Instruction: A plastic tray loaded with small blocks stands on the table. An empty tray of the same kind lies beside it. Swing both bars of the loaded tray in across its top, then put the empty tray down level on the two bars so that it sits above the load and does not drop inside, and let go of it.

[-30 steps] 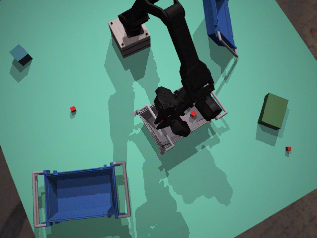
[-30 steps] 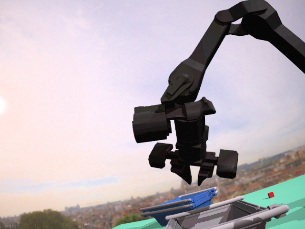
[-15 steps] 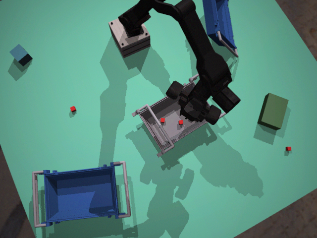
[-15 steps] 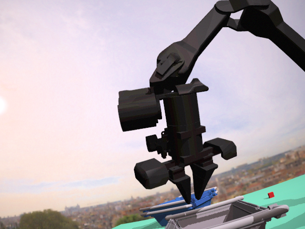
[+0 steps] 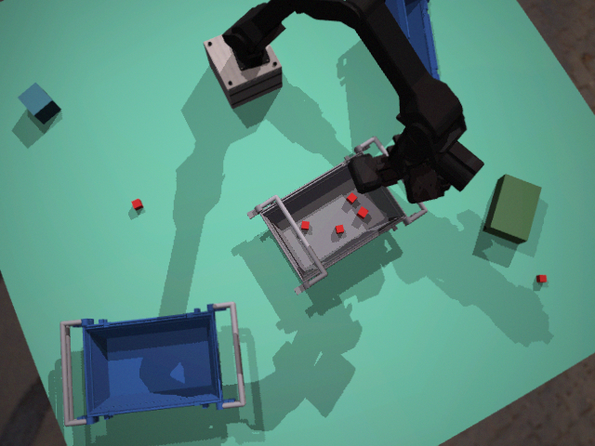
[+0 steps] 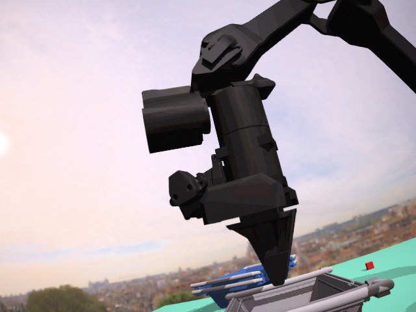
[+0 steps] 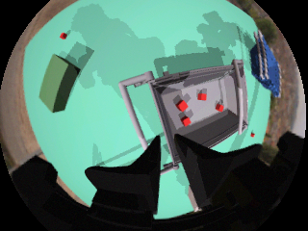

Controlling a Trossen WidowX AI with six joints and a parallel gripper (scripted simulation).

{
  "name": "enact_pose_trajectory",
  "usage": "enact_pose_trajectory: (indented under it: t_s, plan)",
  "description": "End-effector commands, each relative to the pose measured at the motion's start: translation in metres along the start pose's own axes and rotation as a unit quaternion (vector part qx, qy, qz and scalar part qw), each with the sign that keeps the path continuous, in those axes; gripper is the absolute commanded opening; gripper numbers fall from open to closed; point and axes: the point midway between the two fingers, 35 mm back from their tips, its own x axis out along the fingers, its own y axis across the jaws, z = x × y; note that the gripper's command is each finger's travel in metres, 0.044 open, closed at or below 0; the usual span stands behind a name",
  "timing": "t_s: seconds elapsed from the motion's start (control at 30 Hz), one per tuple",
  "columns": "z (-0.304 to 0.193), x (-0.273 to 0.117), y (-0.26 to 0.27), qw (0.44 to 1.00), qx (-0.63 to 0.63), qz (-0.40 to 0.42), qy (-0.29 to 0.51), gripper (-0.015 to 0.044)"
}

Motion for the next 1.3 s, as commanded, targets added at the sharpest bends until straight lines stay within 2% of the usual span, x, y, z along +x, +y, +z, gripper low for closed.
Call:
enact_pose_trajectory:
  t_s: [0.0,0.33,0.77,1.27]
  plan:
    - [-0.011,-0.012,0.028,0.992,-0.117,0.052,0.023,0.009]
    - [-0.011,-0.009,0.029,0.992,-0.117,0.052,0.023,0.009]
    - [-0.015,0.048,0.034,0.992,-0.117,0.052,0.023,0.009]
    - [-0.007,0.018,0.006,0.992,-0.117,0.051,0.023,0.009]
